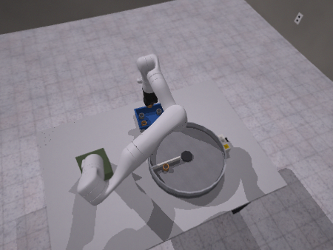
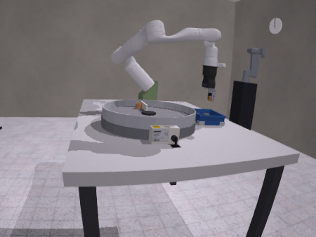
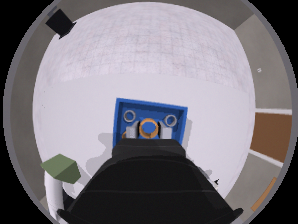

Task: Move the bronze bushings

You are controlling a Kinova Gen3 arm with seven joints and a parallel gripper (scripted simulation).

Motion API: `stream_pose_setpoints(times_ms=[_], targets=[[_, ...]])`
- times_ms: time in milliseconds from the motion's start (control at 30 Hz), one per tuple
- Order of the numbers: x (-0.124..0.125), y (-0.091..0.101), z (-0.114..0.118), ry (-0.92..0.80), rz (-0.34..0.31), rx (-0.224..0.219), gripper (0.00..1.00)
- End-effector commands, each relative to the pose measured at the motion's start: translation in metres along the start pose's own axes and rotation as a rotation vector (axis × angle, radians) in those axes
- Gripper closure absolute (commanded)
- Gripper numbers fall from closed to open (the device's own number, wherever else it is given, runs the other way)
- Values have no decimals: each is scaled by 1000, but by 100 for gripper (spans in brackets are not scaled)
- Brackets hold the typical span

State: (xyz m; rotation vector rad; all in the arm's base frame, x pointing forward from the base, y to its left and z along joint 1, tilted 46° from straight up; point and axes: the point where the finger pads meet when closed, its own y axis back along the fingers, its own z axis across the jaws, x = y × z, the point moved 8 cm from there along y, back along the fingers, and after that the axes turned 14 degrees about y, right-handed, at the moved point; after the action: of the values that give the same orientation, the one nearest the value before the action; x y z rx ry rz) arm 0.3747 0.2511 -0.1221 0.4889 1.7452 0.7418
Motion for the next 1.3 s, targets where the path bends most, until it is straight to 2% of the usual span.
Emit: stream_pose_setpoints(times_ms=[0, 167, 367, 467, 933, 1000, 1267], targets=[[-12, 2, -2, -9, 3, 3, 100], [-33, 2, -8, -10, 3, 3, 100], [-69, 1, -19, -12, 4, 8, 100], [-74, 2, -21, -4, 3, 4, 100], [-189, 0, -56, -8, 3, 9, 100], [-189, 0, -56, -8, 3, 9, 100], [-249, 0, -75, -8, 3, 9, 100]])
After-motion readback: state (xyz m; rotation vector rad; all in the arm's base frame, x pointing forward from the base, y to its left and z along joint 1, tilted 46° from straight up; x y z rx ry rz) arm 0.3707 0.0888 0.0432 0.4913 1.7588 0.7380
